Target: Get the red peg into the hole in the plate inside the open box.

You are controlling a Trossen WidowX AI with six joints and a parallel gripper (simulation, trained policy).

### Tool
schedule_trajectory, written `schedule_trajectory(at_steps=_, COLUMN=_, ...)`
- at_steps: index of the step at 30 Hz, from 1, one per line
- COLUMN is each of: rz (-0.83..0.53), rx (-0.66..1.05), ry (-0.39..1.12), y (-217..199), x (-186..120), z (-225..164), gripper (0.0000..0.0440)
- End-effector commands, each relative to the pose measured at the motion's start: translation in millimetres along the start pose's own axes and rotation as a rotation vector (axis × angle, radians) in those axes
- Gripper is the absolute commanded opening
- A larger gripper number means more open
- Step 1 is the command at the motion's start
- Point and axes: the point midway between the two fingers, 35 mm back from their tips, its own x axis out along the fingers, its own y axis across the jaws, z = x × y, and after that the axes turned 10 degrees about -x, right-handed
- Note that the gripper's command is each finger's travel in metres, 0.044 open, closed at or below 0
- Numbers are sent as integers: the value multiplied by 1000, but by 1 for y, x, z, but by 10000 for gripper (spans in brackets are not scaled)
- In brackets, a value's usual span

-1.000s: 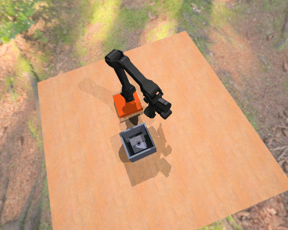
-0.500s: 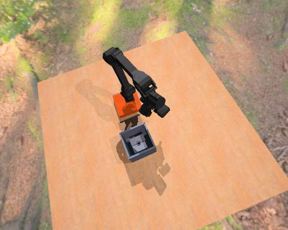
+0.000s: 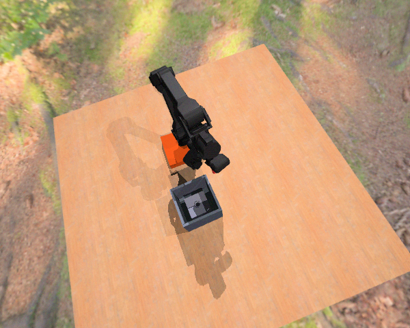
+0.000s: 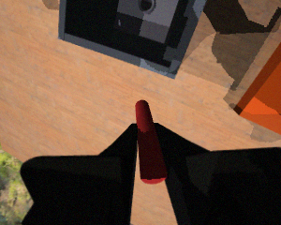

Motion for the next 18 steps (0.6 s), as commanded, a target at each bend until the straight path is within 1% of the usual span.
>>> schedule_trajectory(at_steps=1, rz=-32, rx=11, ry=-28, y=-4, x=-1, z=16, gripper=0)
schedule_trajectory(at_steps=18, rz=-124, rx=71, ry=-43, y=-13, x=12, z=69, gripper=0)
